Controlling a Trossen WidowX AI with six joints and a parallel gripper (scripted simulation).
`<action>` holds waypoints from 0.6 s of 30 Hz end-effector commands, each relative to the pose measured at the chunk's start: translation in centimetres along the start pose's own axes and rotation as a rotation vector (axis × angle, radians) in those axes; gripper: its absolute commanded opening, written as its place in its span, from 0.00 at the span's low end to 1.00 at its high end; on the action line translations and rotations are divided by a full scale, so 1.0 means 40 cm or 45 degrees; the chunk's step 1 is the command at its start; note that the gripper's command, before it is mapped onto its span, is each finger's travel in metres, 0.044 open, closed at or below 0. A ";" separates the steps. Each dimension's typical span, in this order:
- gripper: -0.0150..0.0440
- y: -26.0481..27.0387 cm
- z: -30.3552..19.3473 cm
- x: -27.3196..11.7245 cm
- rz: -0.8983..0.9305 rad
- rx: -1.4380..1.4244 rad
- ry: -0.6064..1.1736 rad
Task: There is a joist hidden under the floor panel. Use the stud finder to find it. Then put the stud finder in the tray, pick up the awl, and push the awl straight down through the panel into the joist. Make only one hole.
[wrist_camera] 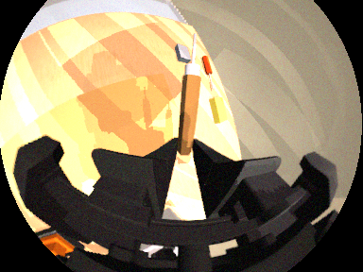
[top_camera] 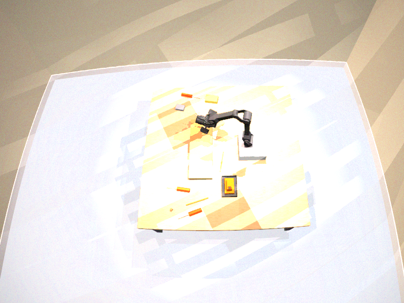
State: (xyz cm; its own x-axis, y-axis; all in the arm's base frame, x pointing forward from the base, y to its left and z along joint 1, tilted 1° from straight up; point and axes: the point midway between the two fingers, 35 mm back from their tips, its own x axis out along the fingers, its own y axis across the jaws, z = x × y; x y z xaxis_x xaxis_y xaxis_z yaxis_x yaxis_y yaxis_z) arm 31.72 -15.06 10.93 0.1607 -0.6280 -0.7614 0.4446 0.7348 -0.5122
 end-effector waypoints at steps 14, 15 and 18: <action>0.25 0.005 0.038 -0.015 -0.321 -1.022 0.166; 0.25 0.006 0.041 -0.016 -0.339 -1.082 0.180; 0.25 0.009 0.050 -0.022 -0.392 -1.264 0.224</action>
State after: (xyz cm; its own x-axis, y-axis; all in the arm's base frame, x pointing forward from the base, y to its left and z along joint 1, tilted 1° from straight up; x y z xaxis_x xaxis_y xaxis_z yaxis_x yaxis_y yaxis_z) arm 33.08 -14.87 11.88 0.0103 -0.8054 -0.5926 -0.3587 0.5503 -0.7540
